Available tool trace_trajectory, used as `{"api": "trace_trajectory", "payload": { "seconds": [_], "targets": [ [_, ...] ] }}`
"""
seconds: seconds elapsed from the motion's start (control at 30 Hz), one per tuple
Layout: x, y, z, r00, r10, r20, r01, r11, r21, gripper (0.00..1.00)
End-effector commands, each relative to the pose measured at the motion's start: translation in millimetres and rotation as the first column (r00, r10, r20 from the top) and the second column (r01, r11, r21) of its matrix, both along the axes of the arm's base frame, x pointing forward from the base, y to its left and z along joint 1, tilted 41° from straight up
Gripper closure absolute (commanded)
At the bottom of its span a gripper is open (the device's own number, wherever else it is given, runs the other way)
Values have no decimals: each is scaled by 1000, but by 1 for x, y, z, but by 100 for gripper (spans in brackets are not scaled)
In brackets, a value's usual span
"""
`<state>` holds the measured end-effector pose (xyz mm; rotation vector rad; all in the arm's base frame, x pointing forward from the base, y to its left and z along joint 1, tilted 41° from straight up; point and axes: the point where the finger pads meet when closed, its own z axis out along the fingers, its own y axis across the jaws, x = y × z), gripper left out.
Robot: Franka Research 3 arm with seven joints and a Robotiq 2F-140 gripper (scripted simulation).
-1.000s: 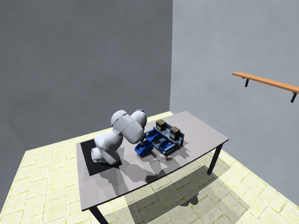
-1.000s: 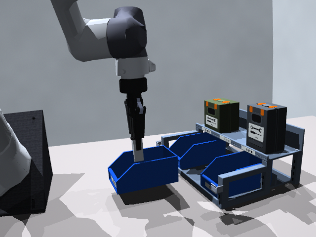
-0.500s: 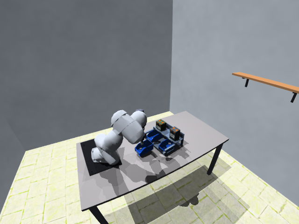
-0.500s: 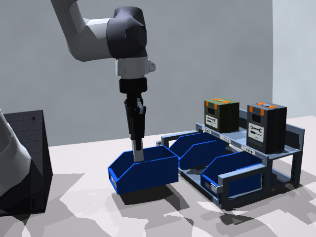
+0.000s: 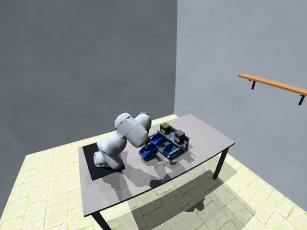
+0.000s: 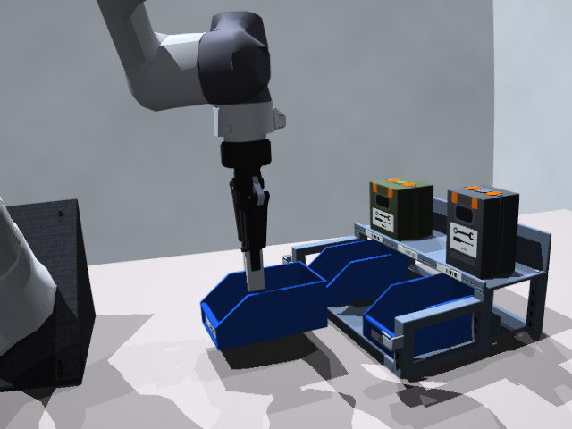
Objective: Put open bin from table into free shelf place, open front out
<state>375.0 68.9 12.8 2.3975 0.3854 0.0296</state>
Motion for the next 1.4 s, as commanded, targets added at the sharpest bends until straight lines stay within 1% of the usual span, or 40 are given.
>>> {"api": "trace_trajectory", "payload": {
  "seconds": [0.0, 0.13, 0.2, 0.37, 0.5, 1.37],
  "targets": [
    [8, 2, 0, 1000, 9, -5, -9, 1000, -2, 100],
    [18, 4, -1, 1000, 9, -5, -9, 1000, -2, 100],
    [18, 4, -1, 1000, 9, -5, -9, 1000, -2, 100],
    [27, 7, -2, 1000, 9, -5, -9, 1000, -2, 100],
    [31, 8, -3, 1000, 9, -5, -9, 1000, -2, 100],
    [32, 8, -3, 1000, 9, -5, -9, 1000, -2, 100]
  ]
}}
